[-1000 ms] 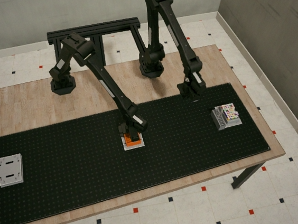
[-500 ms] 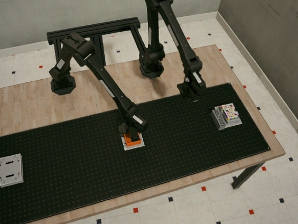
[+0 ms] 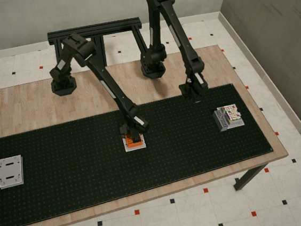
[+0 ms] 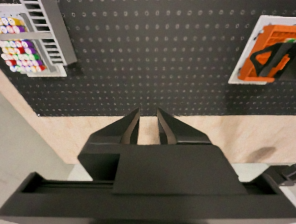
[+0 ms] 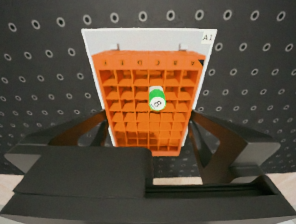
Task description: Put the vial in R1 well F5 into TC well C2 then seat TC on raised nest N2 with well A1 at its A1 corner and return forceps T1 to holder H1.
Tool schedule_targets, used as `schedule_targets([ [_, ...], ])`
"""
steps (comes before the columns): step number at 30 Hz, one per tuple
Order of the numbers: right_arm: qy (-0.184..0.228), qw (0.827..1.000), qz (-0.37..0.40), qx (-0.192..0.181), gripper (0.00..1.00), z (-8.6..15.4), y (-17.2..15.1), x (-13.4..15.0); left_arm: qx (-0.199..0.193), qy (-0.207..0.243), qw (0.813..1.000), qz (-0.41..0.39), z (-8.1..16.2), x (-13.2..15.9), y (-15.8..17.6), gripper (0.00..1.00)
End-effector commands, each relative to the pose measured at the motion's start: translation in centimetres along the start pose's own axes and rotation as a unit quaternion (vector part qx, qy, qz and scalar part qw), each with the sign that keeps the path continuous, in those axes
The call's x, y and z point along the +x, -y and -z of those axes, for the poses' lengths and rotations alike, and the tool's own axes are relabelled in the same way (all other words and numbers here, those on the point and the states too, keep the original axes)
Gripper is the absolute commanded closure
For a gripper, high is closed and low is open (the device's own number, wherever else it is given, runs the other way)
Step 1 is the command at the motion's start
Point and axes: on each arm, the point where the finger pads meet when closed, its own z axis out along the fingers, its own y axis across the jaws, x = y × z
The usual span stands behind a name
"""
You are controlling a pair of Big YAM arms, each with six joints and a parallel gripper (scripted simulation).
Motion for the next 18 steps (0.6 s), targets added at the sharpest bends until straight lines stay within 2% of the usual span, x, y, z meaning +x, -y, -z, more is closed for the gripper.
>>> schedule_targets([
  [1, 0.01, 1.0, -0.002, -0.007, 0.06, -0.23, -0.61, -1.74, -0.005, 0.018, 1.0, 0.006, 1.2, -1.22, -0.4, 0.76],
  [18, 0.01, 1.0, -0.002, -0.007, 0.12, -0.23, -0.64, -1.73, -0.005, 0.018, 1.0, 0.006, 1.2, -1.22, -0.4, 0.76],
])
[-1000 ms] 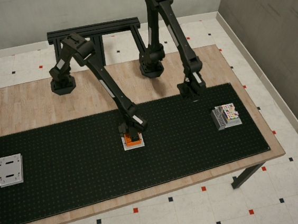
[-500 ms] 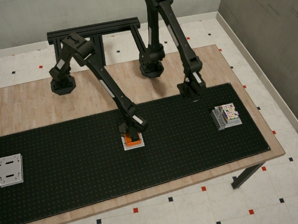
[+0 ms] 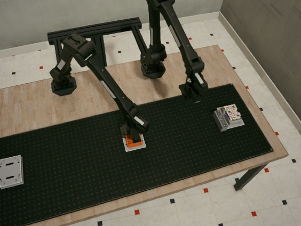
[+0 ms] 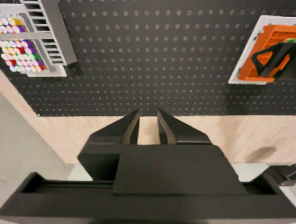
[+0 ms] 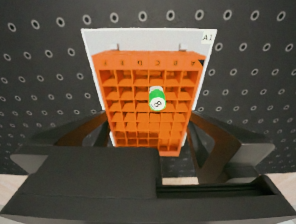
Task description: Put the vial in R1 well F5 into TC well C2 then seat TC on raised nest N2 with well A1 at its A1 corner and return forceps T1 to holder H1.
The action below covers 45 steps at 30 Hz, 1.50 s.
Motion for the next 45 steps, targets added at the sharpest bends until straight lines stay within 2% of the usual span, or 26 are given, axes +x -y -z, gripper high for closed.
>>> schedule_targets([
  [1, 0.01, 1.0, -0.002, -0.008, 0.12, -0.2, -0.65, -1.73, -0.005, 0.018, 1.0, 0.006, 1.2, -1.22, -0.4, 0.76],
  [5, 0.01, 1.0, -0.002, -0.008, 0.13, -0.2, -0.65, -1.73, -0.005, 0.018, 1.0, 0.006, 1.2, -1.22, -0.4, 0.76],
  [20, 0.01, 1.0, -0.002, -0.008, 0.58, -0.2, -0.65, -1.73, -0.005, 0.018, 1.0, 0.006, 1.2, -1.22, -0.4, 0.76],
  [22, 0.01, 1.0, -0.002, -0.008, 0.58, -0.2, -0.65, -1.73, -0.005, 0.018, 1.0, 0.006, 1.2, -1.22, -0.4, 0.76],
  [36, 0.01, 1.0, -0.002, -0.008, 1.0, -0.2, -0.65, -1.73, -0.005, 0.018, 1.0, 0.006, 1.2, -1.22, -0.4, 0.76],
  [45, 0.01, 1.0, -0.002, -0.008, 1.0, -0.2, -0.65, -1.73, -0.005, 0.018, 1.0, 0.006, 1.2, -1.22, -0.4, 0.76],
])
